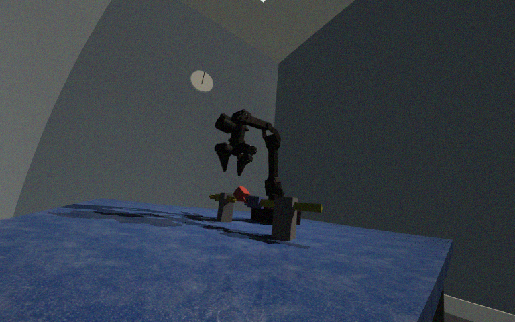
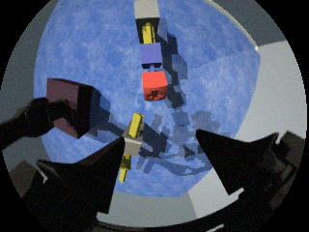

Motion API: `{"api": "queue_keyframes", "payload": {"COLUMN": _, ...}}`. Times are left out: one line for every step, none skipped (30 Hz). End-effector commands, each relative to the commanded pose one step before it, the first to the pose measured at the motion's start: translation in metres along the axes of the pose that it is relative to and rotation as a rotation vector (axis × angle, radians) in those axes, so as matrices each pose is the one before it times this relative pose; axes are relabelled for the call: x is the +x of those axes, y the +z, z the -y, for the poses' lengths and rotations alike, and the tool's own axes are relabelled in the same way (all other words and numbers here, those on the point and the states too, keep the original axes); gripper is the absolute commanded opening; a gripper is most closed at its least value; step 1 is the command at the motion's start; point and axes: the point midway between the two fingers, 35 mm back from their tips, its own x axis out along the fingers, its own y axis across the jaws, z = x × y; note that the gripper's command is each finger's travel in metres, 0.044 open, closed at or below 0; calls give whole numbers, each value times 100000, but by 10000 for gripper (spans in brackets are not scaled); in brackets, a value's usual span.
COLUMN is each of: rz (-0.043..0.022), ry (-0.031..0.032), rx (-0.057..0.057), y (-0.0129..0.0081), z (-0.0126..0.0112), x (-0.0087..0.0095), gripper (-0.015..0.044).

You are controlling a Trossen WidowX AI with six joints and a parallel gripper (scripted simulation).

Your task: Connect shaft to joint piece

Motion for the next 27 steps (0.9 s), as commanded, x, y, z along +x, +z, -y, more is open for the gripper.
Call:
{"api": "queue_keyframes", "payload": {"rz": 155, "ry": 50, "rx": -1692, "y": 23, "z": 119, "x": 645, "gripper": 440}}
{"api": "queue_keyframes", "payload": {"rz": 11, "ry": 12, "rx": 24, "y": -7, "z": 51, "x": 415, "gripper": 440}}
{"api": "queue_keyframes", "payload": {"rz": 11, "ry": 13, "rx": 24, "y": -6, "z": 45, "x": 416, "gripper": 440}}
{"api": "queue_keyframes", "payload": {"rz": 11, "ry": 13, "rx": 24, "y": -5, "z": 39, "x": 417, "gripper": 440}}
{"api": "queue_keyframes", "payload": {"rz": 11, "ry": 14, "rx": 24, "y": -4, "z": 32, "x": 417, "gripper": 440}}
{"api": "queue_keyframes", "payload": {"rz": 12, "ry": 14, "rx": 24, "y": -3, "z": 26, "x": 417, "gripper": 440}}
{"api": "queue_keyframes", "payload": {"rz": 12, "ry": 15, "rx": 24, "y": -2, "z": 19, "x": 416, "gripper": 440}}
{"api": "queue_keyframes", "payload": {"rz": 12, "ry": 15, "rx": 24, "y": -1, "z": 13, "x": 417, "gripper": 440}}
{"api": "queue_keyframes", "payload": {"rz": 12, "ry": 16, "rx": 24, "y": 0, "z": 6, "x": 416, "gripper": 440}}
{"api": "queue_keyframes", "payload": {"rz": 12, "ry": 17, "rx": 24, "y": 1, "z": 0, "x": 416, "gripper": 440}}
{"api": "queue_keyframes", "payload": {"rz": 12, "ry": 17, "rx": 24, "y": 2, "z": -7, "x": 415, "gripper": 440}}
{"api": "queue_keyframes", "payload": {"rz": 12, "ry": 18, "rx": 24, "y": 3, "z": -13, "x": 415, "gripper": 440}}
{"api": "queue_keyframes", "payload": {"rz": 12, "ry": 18, "rx": 24, "y": 4, "z": -20, "x": 414, "gripper": 440}}
{"api": "queue_keyframes", "payload": {"rz": 12, "ry": 19, "rx": 24, "y": 5, "z": -26, "x": 413, "gripper": 440}}
{"api": "queue_keyframes", "payload": {"rz": 12, "ry": 19, "rx": 24, "y": 6, "z": -33, "x": 411, "gripper": 440}}
{"api": "queue_keyframes", "payload": {"rz": 12, "ry": 20, "rx": 24, "y": 7, "z": -39, "x": 411, "gripper": 440}}
{"api": "queue_keyframes", "payload": {"rz": 12, "ry": 20, "rx": 24, "y": 8, "z": -45, "x": 409, "gripper": 440}}
{"api": "queue_keyframes", "payload": {"rz": 10, "ry": 17, "rx": 19, "y": 7, "z": -41, "x": 327, "gripper": 440}}
{"api": "queue_keyframes", "payload": {"rz": 6, "ry": 10, "rx": 12, "y": 5, "z": -27, "x": 196, "gripper": 440}}
{"api": "queue_keyframes", "payload": {"rz": 2, "ry": 3, "rx": 4, "y": 2, "z": -9, "x": 65, "gripper": 440}}
{"api": "queue_keyframes", "payload": {"rz": 0, "ry": 0, "rx": 0, "y": 0, "z": 0, "x": 0, "gripper": 440}}
{"api": "queue_keyframes", "payload": {"rz": 0, "ry": 0, "rx": 0, "y": 0, "z": 0, "x": 0, "gripper": 440}}
{"api": "queue_keyframes", "payload": {"rz": 5, "ry": -1, "rx": 0, "y": 74, "z": 6, "x": 3, "gripper": 440}}
{"api": "queue_keyframes", "payload": {"rz": 16, "ry": -4, "rx": 0, "y": 223, "z": 18, "x": 8, "gripper": 440}}
{"api": "queue_keyframes", "payload": {"rz": 27, "ry": -6, "rx": 0, "y": 371, "z": 26, "x": 14, "gripper": 440}}
{"api": "queue_keyframes", "payload": {"rz": 34, "ry": -7, "rx": 0, "y": 461, "z": 27, "x": 17, "gripper": 440}}
{"api": "queue_keyframes", "payload": {"rz": 35, "ry": -7, "rx": 0, "y": 462, "z": 20, "x": 17, "gripper": 440}}
